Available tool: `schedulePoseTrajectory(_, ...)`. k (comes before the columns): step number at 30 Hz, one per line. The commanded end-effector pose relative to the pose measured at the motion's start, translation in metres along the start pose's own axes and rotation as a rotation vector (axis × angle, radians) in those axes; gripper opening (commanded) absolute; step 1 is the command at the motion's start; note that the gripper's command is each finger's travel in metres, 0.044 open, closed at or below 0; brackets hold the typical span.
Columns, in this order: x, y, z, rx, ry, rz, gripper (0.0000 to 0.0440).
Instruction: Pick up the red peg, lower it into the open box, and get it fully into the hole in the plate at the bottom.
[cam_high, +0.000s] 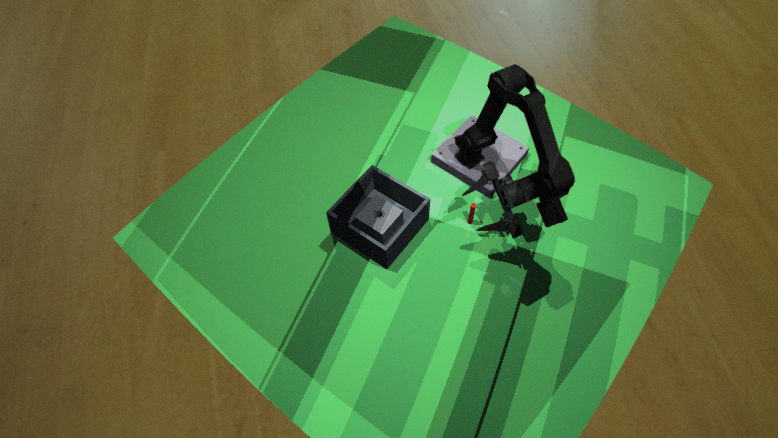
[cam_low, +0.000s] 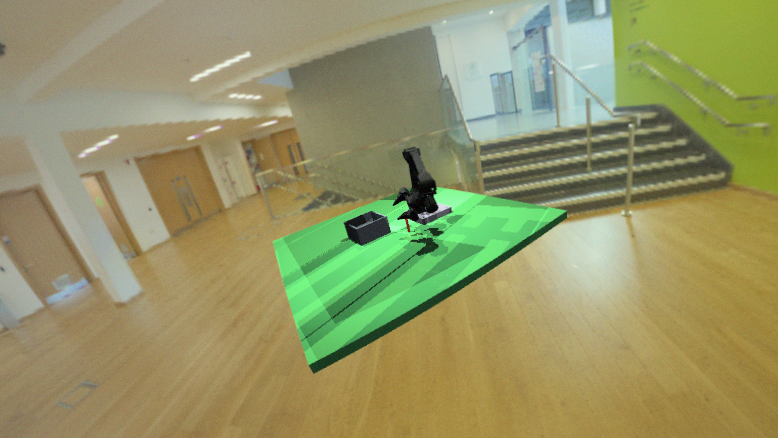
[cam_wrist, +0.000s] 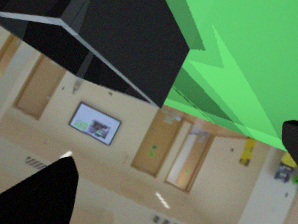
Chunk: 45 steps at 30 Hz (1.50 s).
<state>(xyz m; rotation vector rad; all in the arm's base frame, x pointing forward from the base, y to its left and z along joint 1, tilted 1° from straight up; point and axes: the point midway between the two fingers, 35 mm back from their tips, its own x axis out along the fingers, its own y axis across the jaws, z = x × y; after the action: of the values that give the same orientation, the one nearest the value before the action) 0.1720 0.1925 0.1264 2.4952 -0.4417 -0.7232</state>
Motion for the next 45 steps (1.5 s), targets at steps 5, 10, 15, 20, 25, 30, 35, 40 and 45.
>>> schedulePoseTrajectory(5,0.003,0.003,0.001,0.250,-0.085,-0.013,0.0440)
schedulePoseTrajectory(10,0.005,0.006,0.001,0.415,-0.141,-0.011,0.0440)
schedulePoseTrajectory(15,0.007,0.008,0.003,0.580,-0.197,0.000,0.0440)
schedulePoseTrajectory(20,0.009,0.011,0.005,0.744,-0.253,0.020,0.0440)
schedulePoseTrajectory(25,0.011,0.015,0.007,0.907,-0.307,0.049,0.0440)
schedulePoseTrajectory(30,0.013,0.018,0.010,1.070,-0.359,0.088,0.0440)
schedulePoseTrajectory(35,0.015,0.021,0.014,1.230,-0.408,0.136,0.0440)
schedulePoseTrajectory(40,0.017,0.025,0.017,1.390,-0.453,0.193,0.0440)
schedulePoseTrajectory(45,0.019,0.028,0.022,1.547,-0.495,0.258,0.0440)
